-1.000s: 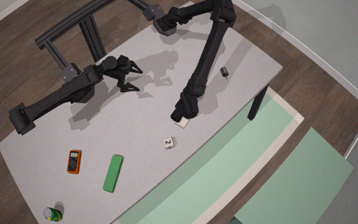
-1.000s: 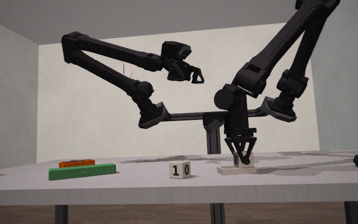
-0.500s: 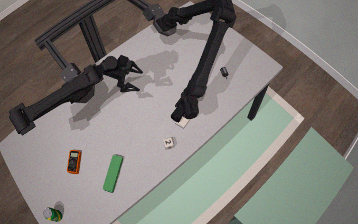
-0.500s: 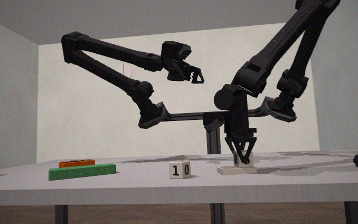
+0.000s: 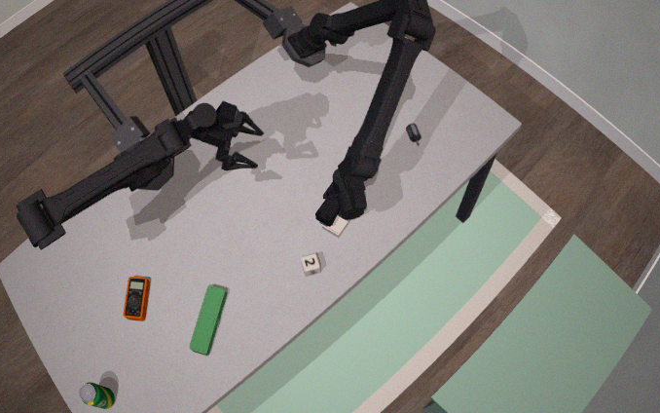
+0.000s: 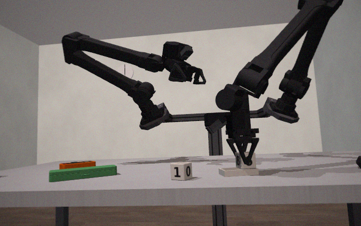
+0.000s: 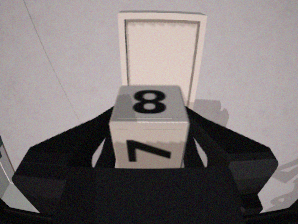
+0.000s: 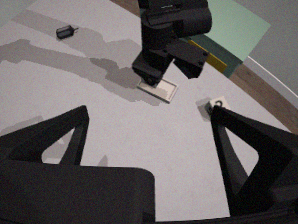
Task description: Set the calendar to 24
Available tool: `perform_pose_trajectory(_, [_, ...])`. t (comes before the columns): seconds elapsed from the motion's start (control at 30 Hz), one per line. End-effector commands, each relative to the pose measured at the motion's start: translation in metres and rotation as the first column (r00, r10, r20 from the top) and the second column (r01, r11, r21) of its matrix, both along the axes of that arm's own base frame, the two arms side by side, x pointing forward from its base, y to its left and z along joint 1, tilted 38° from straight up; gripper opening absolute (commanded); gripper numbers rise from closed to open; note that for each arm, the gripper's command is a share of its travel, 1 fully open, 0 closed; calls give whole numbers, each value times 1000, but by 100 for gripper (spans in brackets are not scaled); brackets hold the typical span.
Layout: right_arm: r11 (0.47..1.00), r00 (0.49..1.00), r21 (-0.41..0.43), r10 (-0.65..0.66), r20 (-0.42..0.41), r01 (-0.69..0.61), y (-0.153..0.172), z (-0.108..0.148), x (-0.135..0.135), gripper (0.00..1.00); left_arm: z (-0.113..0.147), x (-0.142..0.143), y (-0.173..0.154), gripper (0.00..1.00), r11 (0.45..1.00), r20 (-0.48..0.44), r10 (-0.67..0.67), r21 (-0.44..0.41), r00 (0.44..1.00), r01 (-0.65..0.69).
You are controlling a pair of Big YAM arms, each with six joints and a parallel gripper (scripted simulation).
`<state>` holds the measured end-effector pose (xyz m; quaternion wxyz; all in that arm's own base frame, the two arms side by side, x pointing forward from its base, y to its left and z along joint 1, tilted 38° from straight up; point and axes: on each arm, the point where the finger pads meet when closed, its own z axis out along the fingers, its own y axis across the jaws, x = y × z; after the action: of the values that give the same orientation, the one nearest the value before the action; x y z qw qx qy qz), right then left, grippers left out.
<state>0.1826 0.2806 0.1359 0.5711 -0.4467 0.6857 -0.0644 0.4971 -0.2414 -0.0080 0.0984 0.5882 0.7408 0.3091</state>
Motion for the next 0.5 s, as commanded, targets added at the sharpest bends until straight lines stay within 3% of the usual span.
perform_pose_trajectory(0.0, [1000, 1000, 10, 4, 6, -4, 4, 3, 0, 100, 18, -6, -16, 40, 999, 43, -27, -20, 999, 28])
perform_pose_trajectory(0.37, [1000, 1000, 10, 4, 6, -4, 4, 3, 0, 100, 22, -1, -17, 40, 999, 49, -22, -27, 999, 24])
perform_pose_trajectory(0.47, [1000, 1000, 10, 4, 6, -4, 4, 3, 0, 100, 12, 0, -8, 40, 1000, 28, -11, -12, 1000, 12])
